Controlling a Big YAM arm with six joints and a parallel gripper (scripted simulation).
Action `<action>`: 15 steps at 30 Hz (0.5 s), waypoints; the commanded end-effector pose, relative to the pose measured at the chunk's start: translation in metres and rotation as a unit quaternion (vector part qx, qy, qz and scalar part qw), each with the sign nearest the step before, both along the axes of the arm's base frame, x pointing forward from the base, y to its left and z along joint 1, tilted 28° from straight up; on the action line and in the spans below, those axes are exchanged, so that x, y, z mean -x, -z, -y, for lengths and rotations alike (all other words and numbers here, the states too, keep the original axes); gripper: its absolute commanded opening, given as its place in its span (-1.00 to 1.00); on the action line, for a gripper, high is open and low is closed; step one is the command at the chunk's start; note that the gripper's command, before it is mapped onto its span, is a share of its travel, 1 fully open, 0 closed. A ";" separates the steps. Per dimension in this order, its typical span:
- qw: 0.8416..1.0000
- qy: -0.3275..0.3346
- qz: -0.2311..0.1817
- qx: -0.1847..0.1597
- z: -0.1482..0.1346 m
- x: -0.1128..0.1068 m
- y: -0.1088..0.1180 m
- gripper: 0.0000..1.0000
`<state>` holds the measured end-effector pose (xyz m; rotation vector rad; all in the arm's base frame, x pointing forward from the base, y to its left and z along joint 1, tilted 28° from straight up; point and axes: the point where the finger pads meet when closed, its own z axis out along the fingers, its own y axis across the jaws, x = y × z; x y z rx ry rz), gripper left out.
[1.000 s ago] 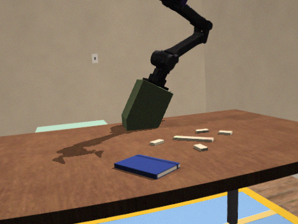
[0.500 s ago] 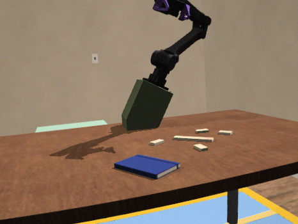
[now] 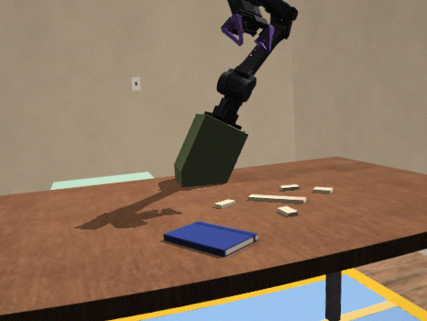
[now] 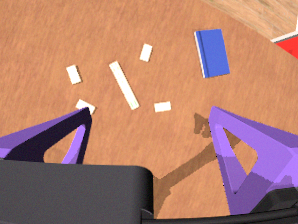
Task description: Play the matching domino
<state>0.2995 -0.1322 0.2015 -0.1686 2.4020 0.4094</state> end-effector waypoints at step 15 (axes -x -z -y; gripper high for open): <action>0.972 -0.174 -0.154 0.022 -0.029 -0.026 0.038 1.00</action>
